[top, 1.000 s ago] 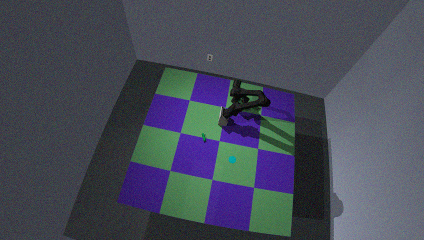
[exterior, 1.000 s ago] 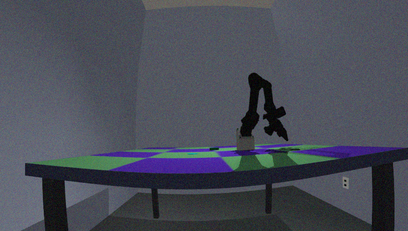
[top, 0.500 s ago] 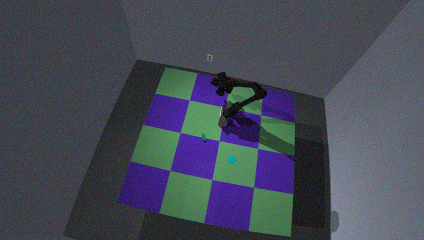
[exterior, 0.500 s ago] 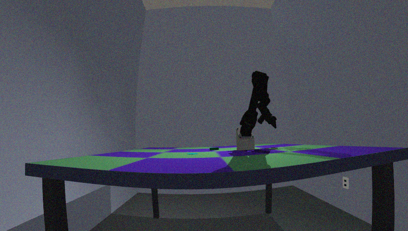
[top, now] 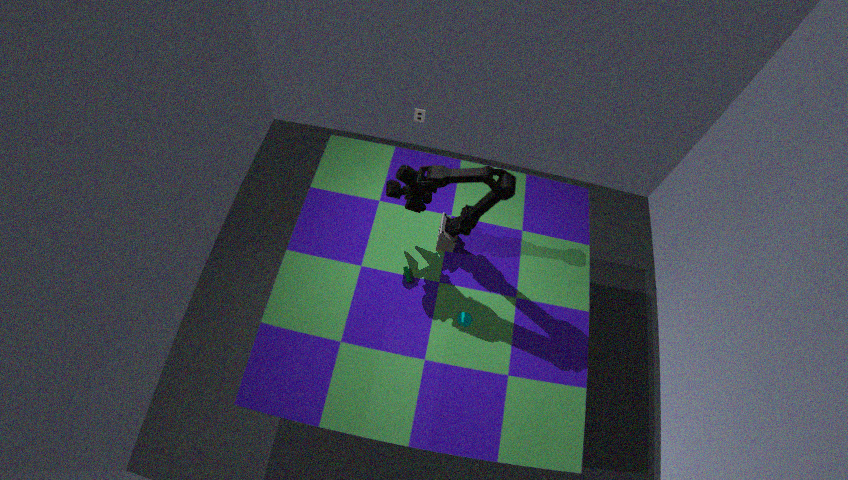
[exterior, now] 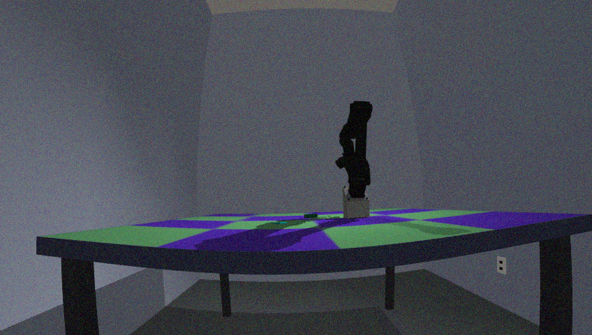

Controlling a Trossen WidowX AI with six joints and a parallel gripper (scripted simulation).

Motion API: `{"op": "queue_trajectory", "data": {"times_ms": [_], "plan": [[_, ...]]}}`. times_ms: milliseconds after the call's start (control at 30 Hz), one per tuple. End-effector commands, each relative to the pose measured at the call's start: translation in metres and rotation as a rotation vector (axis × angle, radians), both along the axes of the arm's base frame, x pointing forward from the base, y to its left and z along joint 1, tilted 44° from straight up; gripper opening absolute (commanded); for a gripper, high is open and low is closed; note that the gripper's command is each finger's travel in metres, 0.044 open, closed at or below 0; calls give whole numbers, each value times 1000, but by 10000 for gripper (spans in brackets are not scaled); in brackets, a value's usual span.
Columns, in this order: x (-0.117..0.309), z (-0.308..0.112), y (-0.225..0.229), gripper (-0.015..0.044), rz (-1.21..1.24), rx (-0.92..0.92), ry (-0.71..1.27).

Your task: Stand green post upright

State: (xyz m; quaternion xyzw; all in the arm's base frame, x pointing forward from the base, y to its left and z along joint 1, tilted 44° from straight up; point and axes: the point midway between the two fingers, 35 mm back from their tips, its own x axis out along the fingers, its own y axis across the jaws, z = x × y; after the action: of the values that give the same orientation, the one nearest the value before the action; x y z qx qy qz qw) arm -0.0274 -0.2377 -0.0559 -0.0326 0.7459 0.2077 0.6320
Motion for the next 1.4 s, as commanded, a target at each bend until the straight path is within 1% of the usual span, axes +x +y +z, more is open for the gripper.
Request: {"op": "queue_trajectory", "data": {"times_ms": [0, 133, 267, 367, 433, 700, 767, 867, 967, 1233, 1367], "plan": [[73, -5, 5, 233, 31, 98, -127], [138, -5, 26, 233, 51, 218, -207], [196, 0, 61, 233, 57, 361, -245], [234, 5, 94, 233, 52, 475, -243], [249, 8, 111, 233, 48, 527, -234], [252, 6, 115, 233, 47, 534, -233], [255, -13, 129, 233, 47, 532, -233], [255, -51, 164, 233, 47, 533, -235], [250, -74, 190, 233, 47, 538, -235], [249, -78, 194, 233, 47, 539, -235], [249, -78, 194, 127, 47, 539, -235]]}}
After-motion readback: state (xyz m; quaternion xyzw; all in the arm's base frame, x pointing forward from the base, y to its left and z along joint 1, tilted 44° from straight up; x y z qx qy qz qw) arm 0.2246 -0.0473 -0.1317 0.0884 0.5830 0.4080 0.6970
